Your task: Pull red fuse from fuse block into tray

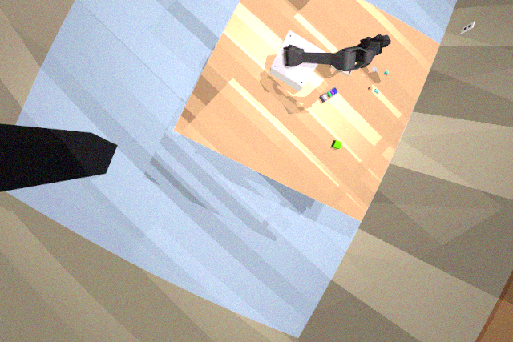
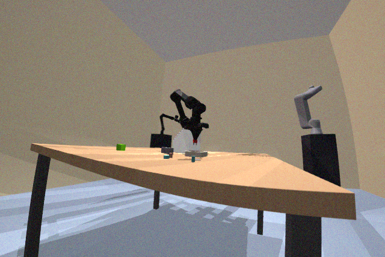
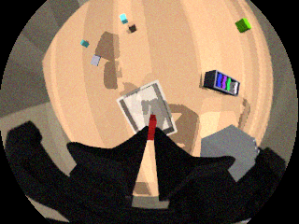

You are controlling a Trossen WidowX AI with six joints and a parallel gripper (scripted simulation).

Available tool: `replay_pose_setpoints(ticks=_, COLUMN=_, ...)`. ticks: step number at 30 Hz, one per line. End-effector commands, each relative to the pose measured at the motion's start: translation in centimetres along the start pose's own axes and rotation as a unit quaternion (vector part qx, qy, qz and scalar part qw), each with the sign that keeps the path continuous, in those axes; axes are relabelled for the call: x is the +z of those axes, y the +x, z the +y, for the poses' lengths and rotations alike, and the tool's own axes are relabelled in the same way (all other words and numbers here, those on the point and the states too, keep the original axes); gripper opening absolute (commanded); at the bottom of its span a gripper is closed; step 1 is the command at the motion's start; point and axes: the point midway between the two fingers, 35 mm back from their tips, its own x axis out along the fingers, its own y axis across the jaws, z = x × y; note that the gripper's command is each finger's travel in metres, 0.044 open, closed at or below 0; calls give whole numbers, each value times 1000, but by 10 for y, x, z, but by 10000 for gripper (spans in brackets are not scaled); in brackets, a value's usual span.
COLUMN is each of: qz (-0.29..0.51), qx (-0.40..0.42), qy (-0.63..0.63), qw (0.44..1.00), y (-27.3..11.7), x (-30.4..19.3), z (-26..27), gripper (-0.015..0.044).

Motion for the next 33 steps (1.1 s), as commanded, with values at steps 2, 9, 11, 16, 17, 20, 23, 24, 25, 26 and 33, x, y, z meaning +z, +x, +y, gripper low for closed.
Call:
replay_pose_setpoints(ticks=2, qz=2, qx=-4, qy=3, qw=1000, y=3, x=-11, z=9, gripper=0)
replay_pose_setpoints(ticks=9, qz=2, qx=-4, qy=3, qw=1000, y=10, x=-11, z=9, gripper=0)
replay_pose_setpoints(ticks=11, qz=2, qx=-4, qy=3, qw=1000, y=14, x=-11, z=9, gripper=0)
replay_pose_setpoints(ticks=16, qz=2, qx=-4, qy=3, qw=1000, y=22, x=-11, z=9, gripper=0)
replay_pose_setpoints(ticks=17, qz=2, qx=-4, qy=3, qw=1000, y=24, x=-11, z=9, gripper=0)
replay_pose_setpoints(ticks=20, qz=2, qx=-4, qy=3, qw=1000, y=28, x=-11, z=9, gripper=0)
replay_pose_setpoints(ticks=23, qz=2, qx=-5, qy=3, qw=1000, y=33, x=-11, z=8, gripper=0)
replay_pose_setpoints(ticks=24, qz=2, qx=-5, qy=3, qw=1000, y=35, x=-11, z=8, gripper=0)
replay_pose_setpoints(ticks=25, qz=1, qx=-5, qy=3, qw=1000, y=37, x=-11, z=8, gripper=0)
replay_pose_setpoints(ticks=26, qz=1, qx=-5, qy=3, qw=1000, y=38, x=-11, z=8, gripper=0)
replay_pose_setpoints(ticks=33, qz=1, qx=-5, qy=3, qw=1000, y=44, x=-11, z=8, gripper=0)
